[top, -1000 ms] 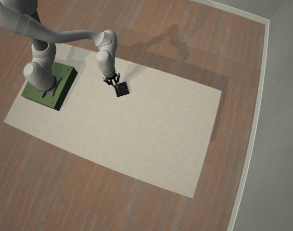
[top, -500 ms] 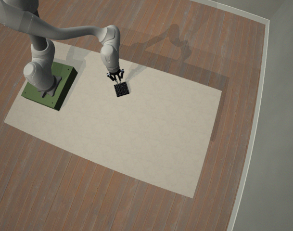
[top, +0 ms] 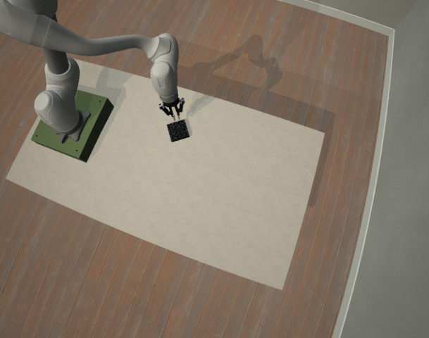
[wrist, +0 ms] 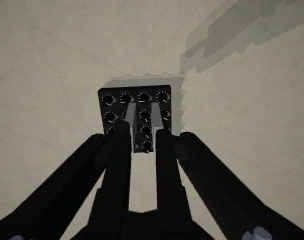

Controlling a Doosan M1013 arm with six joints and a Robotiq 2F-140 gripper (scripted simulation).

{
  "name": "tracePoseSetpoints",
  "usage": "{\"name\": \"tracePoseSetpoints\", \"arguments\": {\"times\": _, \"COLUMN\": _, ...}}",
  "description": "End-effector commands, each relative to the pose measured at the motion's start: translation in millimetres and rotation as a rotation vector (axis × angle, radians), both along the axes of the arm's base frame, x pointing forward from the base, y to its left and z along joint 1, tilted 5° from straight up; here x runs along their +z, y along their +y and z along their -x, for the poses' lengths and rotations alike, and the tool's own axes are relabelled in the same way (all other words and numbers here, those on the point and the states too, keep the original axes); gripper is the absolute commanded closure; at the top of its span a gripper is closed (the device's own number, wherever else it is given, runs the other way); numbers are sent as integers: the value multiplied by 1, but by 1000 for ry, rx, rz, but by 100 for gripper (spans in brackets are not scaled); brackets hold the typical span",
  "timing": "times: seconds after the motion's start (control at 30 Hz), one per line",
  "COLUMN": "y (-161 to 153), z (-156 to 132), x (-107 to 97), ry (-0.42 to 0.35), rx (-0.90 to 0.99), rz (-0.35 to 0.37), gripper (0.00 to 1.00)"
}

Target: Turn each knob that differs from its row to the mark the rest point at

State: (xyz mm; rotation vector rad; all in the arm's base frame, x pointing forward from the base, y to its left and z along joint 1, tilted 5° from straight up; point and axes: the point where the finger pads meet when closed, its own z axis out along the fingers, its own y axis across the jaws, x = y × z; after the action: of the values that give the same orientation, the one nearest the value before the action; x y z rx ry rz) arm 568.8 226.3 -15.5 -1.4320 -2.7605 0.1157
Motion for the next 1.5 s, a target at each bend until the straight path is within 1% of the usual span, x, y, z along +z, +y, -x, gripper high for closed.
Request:
{"name": "tracePoseSetpoints", "arguments": {"times": 0.0, "y": 0, "z": 0, "x": 0, "ry": 0, "rx": 0, "rz": 0, "gripper": 88}}
{"name": "tracePoseSetpoints", "arguments": {"times": 0.93, "y": 0, "z": 0, "x": 0, "ry": 0, "rx": 0, "rz": 0, "gripper": 88}}
{"name": "tracePoseSetpoints", "arguments": {"times": 1.47, "y": -1, "z": 1, "x": -11, "ry": 0, "rx": 0, "rz": 0, "gripper": 88}}
